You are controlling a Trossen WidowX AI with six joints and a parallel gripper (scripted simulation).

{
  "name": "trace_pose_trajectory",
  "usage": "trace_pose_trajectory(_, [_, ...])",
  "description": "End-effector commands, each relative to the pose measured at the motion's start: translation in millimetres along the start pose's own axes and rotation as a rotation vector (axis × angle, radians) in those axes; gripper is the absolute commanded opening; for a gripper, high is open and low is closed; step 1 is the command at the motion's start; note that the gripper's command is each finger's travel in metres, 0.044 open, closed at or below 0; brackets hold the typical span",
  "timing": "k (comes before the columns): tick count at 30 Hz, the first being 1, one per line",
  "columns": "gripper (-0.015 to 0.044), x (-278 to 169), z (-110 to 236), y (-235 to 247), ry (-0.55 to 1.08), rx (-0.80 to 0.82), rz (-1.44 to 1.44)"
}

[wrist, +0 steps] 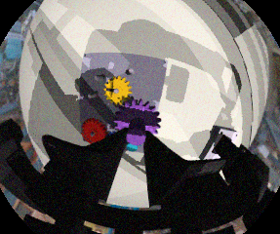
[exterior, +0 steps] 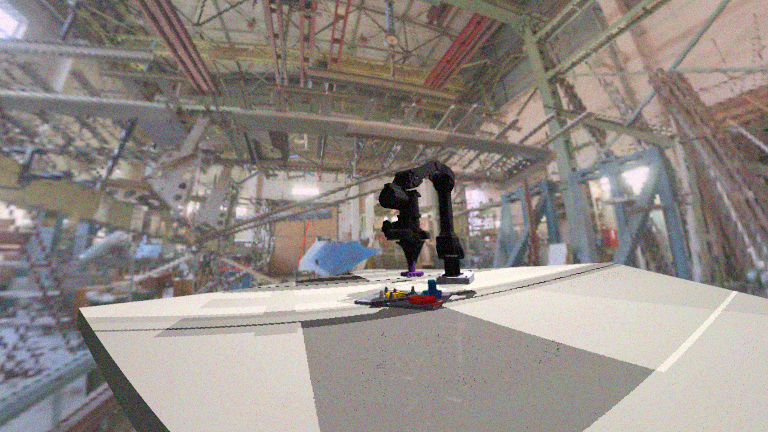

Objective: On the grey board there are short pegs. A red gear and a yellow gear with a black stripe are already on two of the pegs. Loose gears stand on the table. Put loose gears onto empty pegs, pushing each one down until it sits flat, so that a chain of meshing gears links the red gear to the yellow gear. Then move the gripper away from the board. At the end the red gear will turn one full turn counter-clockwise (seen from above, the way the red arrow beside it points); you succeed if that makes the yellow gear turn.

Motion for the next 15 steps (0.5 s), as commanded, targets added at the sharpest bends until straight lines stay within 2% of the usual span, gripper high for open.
trace_pose_trajectory(1, [0.0000, 0, 0, 0, 0.003, 0.002, -0.015])
trace_pose_trajectory(15, [0.0000, -1, -14, 0, 0.003, 0.002, 0.070])
Point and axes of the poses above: the point midway between the two fingers, 35 mm back from their tips, its own z axis back along the fingers, its own y axis across the jaws, x = y × z, the point moved 6 cm from there along z, back along the fingers, and after that the axes turned 11 degrees about -z, right-handed, at the moved point
